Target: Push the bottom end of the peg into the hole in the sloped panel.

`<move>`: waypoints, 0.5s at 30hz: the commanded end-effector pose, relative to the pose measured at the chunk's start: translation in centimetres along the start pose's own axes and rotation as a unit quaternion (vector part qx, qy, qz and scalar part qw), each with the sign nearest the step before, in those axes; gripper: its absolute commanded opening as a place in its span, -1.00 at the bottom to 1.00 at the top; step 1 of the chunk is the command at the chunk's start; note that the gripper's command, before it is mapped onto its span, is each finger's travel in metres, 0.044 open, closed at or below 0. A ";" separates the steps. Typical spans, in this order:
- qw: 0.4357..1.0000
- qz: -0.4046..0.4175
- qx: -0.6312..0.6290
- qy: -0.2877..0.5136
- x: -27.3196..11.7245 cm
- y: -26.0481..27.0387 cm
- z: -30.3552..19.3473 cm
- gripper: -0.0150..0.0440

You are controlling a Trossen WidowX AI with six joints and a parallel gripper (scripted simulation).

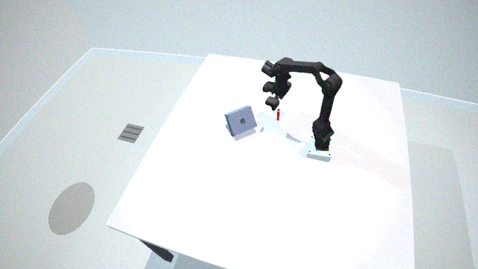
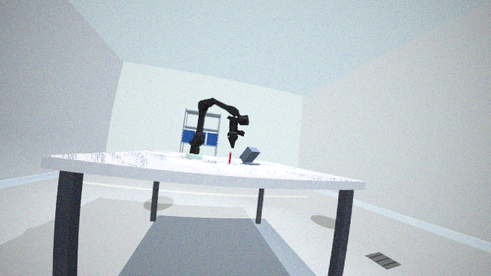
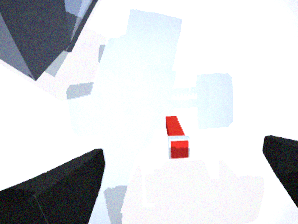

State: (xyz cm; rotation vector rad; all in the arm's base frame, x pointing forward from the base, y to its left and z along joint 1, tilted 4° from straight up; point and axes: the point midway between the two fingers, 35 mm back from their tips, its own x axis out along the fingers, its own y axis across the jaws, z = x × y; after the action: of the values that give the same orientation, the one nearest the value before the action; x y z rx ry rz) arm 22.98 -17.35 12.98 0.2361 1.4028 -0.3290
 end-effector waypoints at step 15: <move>0.999 -0.005 0.013 0.037 2.0 0.0 -0.8 1.00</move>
State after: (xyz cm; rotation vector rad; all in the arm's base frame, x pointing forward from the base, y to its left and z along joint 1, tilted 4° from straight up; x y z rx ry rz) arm 22.55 -17.13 11.46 0.2615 1.4681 -0.3427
